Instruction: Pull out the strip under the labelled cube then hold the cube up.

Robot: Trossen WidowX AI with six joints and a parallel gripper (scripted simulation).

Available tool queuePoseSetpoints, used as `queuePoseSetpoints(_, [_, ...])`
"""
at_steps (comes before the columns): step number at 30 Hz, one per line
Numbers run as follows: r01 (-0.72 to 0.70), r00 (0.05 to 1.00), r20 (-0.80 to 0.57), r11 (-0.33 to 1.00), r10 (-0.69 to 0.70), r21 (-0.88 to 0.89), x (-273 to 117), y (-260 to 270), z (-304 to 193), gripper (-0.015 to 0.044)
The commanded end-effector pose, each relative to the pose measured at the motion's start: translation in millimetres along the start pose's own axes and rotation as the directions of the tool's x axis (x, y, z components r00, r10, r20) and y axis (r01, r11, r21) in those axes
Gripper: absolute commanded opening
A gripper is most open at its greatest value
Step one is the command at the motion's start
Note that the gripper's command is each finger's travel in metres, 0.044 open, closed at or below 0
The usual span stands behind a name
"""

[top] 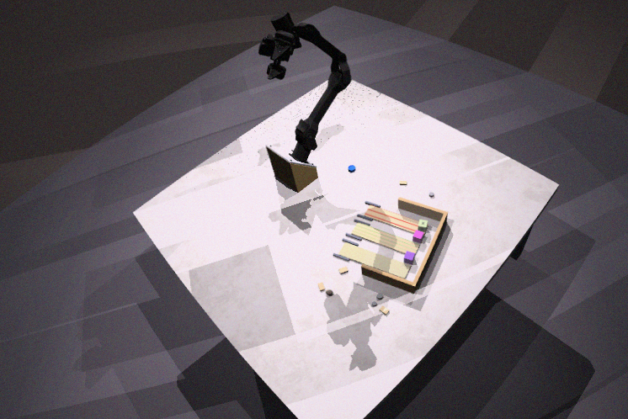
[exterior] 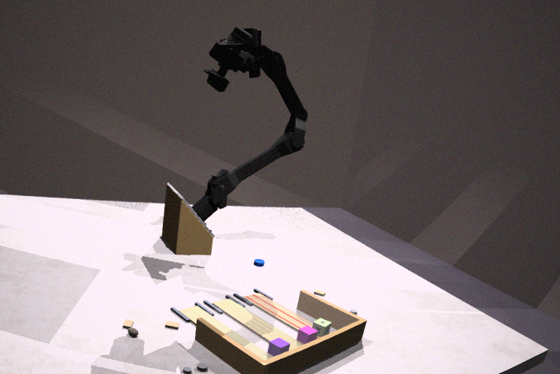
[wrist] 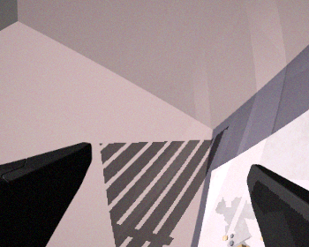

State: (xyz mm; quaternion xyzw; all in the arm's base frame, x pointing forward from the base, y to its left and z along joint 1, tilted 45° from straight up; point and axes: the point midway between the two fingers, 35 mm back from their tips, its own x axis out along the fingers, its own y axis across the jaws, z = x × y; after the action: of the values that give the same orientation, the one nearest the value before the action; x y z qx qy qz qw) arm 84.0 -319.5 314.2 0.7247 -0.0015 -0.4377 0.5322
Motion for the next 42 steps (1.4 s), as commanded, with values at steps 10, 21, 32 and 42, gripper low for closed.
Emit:
queuePoseSetpoints(10, [-0.075,0.971,-0.24,0.95,0.0,-0.302,88,-5,-69,0.04])
queuePoseSetpoints(21, [-0.457,0.798,-0.602,0.606,-0.045,-0.651,174,-68,-219,0.04])
queuePoseSetpoints(32, [-0.829,0.483,-0.851,0.204,-0.209,-0.521,161,-197,-357,0.04])
queuePoseSetpoints(42, [-0.846,0.461,-0.86,0.182,-0.221,-0.501,157,-206,-363,0.04])
